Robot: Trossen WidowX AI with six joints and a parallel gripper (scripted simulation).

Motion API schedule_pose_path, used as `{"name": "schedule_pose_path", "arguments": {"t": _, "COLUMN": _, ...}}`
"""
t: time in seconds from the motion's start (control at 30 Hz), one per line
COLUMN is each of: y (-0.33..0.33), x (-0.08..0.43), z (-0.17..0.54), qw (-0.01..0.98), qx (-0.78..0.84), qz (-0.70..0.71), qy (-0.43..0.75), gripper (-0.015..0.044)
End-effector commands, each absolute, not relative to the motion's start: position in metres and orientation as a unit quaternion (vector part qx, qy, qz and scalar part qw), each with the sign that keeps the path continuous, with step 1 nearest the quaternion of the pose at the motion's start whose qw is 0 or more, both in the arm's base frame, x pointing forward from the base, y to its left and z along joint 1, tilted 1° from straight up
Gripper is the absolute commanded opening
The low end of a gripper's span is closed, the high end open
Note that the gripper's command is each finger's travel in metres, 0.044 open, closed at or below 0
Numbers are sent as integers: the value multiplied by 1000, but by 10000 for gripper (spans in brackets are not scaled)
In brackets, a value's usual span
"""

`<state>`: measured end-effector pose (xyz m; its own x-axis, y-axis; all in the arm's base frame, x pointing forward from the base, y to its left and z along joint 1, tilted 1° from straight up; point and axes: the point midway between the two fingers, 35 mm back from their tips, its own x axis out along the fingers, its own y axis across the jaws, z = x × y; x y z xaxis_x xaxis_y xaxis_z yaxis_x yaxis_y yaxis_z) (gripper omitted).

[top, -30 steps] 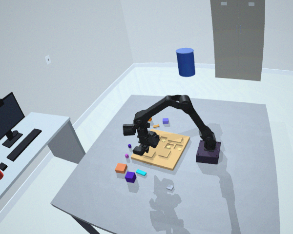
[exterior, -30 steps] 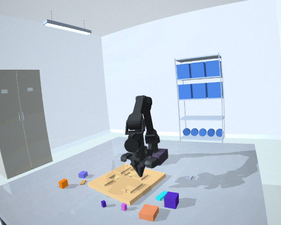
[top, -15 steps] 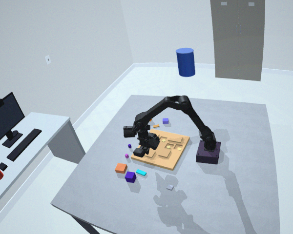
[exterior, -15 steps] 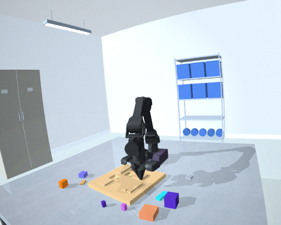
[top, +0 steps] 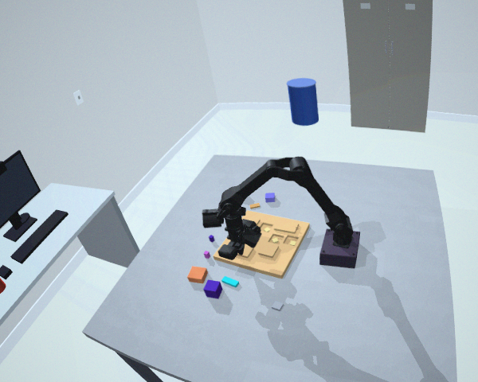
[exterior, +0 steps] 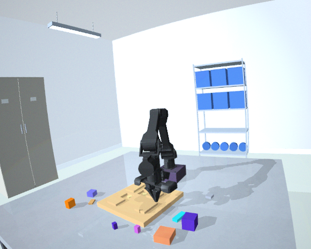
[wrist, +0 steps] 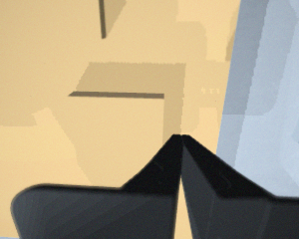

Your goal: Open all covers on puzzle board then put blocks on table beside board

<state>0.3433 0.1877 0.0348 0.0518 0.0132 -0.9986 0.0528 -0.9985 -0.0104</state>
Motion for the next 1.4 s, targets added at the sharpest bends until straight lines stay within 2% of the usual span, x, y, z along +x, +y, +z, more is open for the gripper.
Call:
{"name": "schedule_pose_path", "arguments": {"t": 0.0, "y": 186, "x": 342, "z": 28, "qw": 18, "qx": 722, "qz": -691, "qy": 22, "gripper": 0}}
{"name": "schedule_pose_path", "arguments": {"t": 1.37, "y": 164, "x": 337, "z": 9, "qw": 19, "qx": 722, "qz": -691, "qy": 21, "gripper": 0}}
